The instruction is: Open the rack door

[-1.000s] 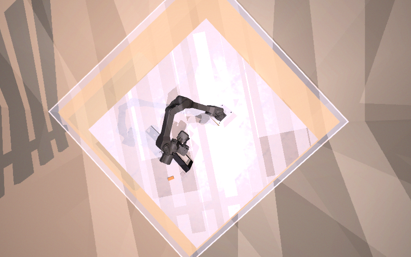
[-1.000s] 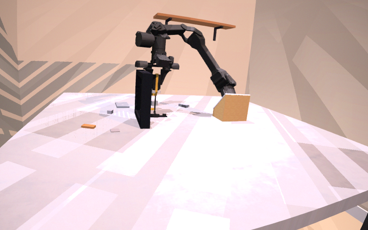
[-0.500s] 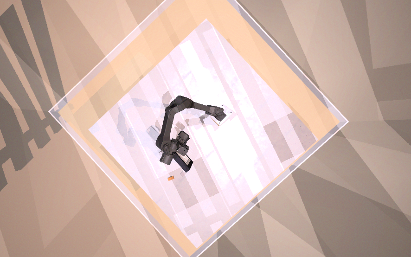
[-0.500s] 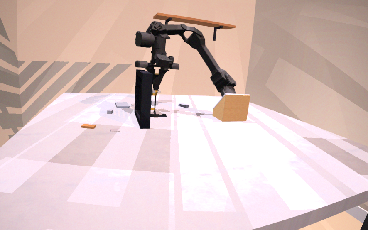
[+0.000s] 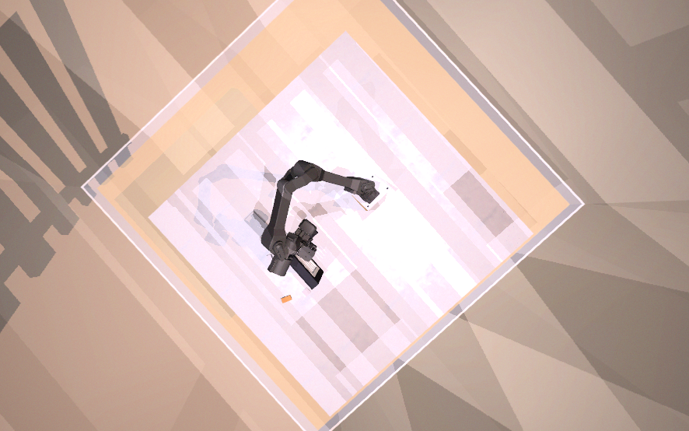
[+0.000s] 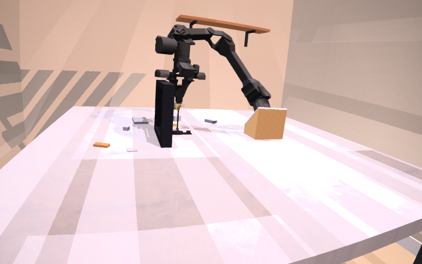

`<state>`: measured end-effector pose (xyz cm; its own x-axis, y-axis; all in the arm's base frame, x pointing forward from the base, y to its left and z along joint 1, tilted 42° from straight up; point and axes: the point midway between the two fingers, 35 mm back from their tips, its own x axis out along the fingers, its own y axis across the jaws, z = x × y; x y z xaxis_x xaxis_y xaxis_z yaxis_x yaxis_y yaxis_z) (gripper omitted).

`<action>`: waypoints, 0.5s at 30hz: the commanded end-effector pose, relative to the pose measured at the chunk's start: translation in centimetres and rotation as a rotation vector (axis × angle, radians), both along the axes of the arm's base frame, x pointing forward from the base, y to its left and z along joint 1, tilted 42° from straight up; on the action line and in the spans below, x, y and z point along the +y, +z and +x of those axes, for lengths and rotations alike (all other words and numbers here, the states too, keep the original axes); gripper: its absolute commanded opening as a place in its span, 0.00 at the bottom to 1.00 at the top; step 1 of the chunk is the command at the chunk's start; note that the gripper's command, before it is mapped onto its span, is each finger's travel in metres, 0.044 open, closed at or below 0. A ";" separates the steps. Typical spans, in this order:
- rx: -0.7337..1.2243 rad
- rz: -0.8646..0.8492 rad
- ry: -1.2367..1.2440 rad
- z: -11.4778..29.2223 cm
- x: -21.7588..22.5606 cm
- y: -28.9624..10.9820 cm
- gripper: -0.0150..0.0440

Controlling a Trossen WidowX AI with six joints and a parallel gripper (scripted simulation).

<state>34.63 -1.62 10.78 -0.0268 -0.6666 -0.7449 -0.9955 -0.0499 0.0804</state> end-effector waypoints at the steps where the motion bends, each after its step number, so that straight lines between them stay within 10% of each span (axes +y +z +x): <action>1: -0.018 -0.002 -0.018 -0.1 0.0 0.0 0.28; 15: -0.198 -0.009 -0.220 -1.4 0.6 -0.4 0.28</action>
<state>33.55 -1.23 10.45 -0.0291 -0.6684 -0.7432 -0.9882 0.1312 -0.0793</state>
